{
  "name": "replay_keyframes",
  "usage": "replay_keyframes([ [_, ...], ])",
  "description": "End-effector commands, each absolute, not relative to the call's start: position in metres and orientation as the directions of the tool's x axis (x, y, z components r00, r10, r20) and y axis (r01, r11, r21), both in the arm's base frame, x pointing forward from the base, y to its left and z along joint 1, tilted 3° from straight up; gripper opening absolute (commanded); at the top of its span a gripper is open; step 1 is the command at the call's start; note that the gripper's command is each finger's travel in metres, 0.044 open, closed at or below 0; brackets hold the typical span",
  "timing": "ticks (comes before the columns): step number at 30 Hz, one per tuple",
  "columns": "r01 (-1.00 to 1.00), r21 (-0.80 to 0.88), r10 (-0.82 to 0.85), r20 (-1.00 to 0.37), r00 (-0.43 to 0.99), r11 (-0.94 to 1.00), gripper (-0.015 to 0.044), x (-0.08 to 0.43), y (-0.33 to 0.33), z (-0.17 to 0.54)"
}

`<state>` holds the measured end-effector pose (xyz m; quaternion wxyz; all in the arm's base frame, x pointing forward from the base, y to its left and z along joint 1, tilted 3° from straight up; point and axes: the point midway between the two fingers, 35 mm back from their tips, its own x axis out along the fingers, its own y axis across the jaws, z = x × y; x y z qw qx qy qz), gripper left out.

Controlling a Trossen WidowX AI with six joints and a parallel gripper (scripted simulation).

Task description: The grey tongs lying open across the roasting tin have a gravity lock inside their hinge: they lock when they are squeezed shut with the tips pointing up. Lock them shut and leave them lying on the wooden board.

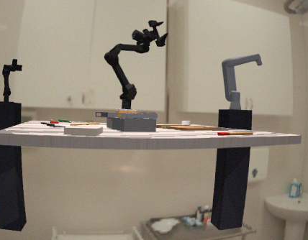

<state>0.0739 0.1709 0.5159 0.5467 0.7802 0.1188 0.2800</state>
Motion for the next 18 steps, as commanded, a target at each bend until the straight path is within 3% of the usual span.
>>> replay_keyframes([
  [1, -0.121, 0.919, 0.491, 0.307, 0.815, -0.374, 0.0426, 0.074, 0.171, 0.516],
  [9, -0.280, 0.928, 0.425, 0.362, 0.829, -0.245, 0.0440, 0.085, 0.191, 0.518],
  [18, -0.458, 0.884, 0.383, 0.393, 0.836, 0.094, 0.0440, 0.130, 0.247, 0.501],
])
